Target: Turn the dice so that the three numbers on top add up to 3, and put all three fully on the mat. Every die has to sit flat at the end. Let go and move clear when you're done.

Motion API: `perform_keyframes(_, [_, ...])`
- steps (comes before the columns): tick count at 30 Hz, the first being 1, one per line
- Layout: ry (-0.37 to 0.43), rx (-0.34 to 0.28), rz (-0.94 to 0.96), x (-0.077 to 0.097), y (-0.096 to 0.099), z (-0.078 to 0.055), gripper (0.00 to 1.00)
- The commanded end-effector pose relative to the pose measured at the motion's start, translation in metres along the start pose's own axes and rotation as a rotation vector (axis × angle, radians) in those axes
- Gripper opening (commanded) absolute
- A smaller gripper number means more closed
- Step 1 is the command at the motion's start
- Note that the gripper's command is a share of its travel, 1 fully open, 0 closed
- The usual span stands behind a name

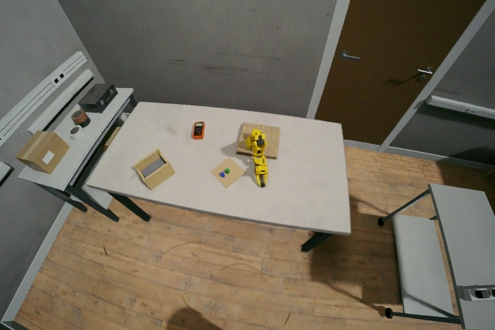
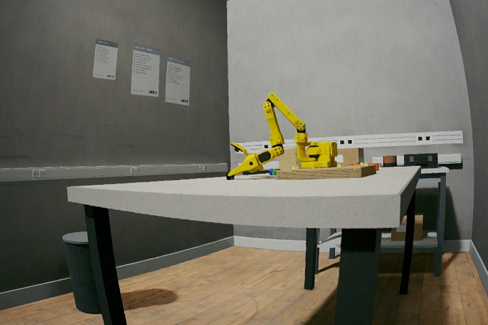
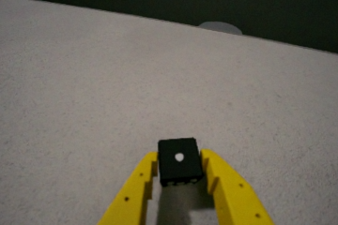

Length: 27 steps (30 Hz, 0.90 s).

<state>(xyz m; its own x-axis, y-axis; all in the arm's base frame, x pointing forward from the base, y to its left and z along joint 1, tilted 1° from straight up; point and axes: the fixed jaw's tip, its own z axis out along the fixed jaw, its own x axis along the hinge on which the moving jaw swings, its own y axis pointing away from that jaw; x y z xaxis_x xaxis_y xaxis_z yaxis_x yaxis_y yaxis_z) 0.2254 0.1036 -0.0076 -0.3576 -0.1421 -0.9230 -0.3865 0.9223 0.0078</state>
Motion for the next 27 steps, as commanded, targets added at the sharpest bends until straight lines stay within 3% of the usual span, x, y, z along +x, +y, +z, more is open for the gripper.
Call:
perform_keyframes(1, [-0.003, -0.006, -0.01, 0.001, 0.0017, 0.0004, 0.17])
perform_keyframes(15, [-0.003, -0.006, -0.01, 0.001, 0.0017, 0.0004, 0.28])
perform_keyframes(27, [-0.003, -0.006, -0.01, -0.0001, 0.0017, 0.0003, 0.29])
